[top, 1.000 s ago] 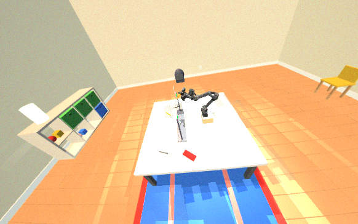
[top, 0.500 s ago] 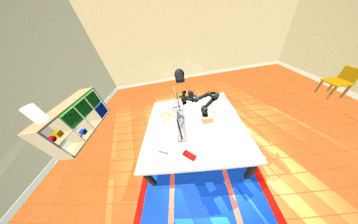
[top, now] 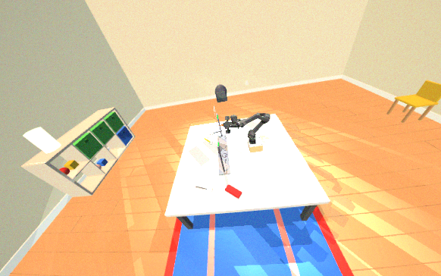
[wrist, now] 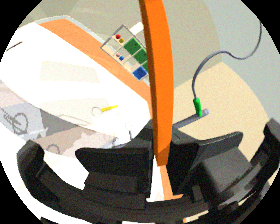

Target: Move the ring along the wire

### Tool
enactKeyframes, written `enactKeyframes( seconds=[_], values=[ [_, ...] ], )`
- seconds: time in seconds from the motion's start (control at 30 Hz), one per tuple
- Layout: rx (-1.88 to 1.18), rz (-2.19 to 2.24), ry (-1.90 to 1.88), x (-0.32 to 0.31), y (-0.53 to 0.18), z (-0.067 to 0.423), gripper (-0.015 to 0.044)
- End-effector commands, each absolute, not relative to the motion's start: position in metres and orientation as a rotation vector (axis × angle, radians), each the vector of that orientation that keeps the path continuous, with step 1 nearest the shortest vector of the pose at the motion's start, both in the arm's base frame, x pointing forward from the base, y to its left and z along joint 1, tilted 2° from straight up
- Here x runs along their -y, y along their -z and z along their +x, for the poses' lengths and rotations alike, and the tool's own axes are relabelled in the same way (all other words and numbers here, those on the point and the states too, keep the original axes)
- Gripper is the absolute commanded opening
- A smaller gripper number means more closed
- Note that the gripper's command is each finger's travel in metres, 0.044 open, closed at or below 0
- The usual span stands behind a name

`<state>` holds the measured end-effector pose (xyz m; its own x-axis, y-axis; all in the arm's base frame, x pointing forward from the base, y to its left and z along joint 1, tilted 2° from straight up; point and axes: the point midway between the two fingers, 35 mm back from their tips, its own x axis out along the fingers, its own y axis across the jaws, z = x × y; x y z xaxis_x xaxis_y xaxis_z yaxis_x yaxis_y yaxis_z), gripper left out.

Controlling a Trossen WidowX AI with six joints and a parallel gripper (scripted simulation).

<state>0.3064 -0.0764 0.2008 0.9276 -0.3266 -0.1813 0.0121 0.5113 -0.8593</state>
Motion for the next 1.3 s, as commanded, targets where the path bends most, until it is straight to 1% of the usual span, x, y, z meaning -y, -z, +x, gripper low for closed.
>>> enactKeyframes(
  seconds=[0.0,0.63,1.27],
  values=[
    [-0.364,-0.938,0.188,0.07,-0.19,0.304,-0.015],
    [-0.467,-0.503,0.046,0.014,-0.144,0.293,-0.015],
    [-0.525,-0.199,-0.051,-0.04,-0.13,0.281,-0.015]
  ],
)
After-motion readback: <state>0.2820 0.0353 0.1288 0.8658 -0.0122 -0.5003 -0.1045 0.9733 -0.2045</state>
